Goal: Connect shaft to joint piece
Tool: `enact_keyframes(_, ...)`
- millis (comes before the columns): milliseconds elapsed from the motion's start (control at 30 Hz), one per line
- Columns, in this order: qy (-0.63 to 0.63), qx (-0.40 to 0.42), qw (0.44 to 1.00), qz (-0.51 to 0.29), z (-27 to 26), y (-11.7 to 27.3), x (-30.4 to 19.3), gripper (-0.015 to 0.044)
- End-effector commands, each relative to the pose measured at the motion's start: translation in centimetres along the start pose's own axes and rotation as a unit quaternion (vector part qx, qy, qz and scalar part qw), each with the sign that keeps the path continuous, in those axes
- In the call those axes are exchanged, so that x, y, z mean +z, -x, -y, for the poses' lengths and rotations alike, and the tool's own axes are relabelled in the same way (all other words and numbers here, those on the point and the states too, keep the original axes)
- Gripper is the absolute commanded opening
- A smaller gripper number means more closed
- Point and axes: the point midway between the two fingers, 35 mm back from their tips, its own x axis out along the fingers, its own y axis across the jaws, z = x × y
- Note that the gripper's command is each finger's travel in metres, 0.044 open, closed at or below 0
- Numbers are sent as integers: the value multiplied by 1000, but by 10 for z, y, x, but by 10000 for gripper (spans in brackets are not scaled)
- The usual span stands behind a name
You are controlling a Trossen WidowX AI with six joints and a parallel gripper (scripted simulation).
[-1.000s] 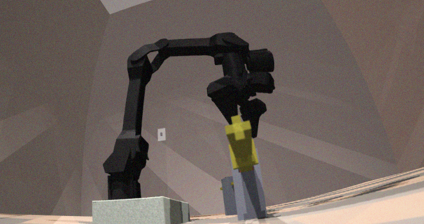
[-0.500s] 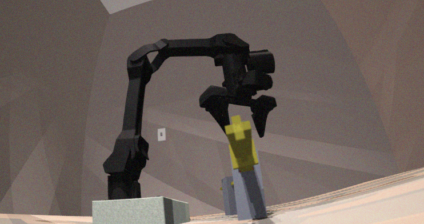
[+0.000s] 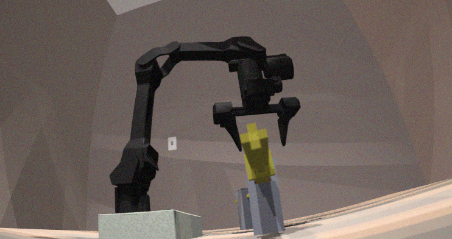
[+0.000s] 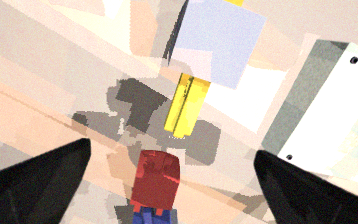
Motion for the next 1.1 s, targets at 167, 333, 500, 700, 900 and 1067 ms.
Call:
enact_keyframes(167,-68,-1,998,-4,1,-3,0,440)
enact_keyframes(333,-68,-1,998,-4,-1,-13,0,440)
enact_keyframes(500,-68,-1,998,-4,-2,-35,2,440)
enact_keyframes(700,-68,-1,998,-4,-1,-60,3,440)
enact_keyframes(900,-68,-1,998,-4,1,-82,3,440)
enact_keyframes(1067,-68,-1,998,-4,0,-83,-3,440)
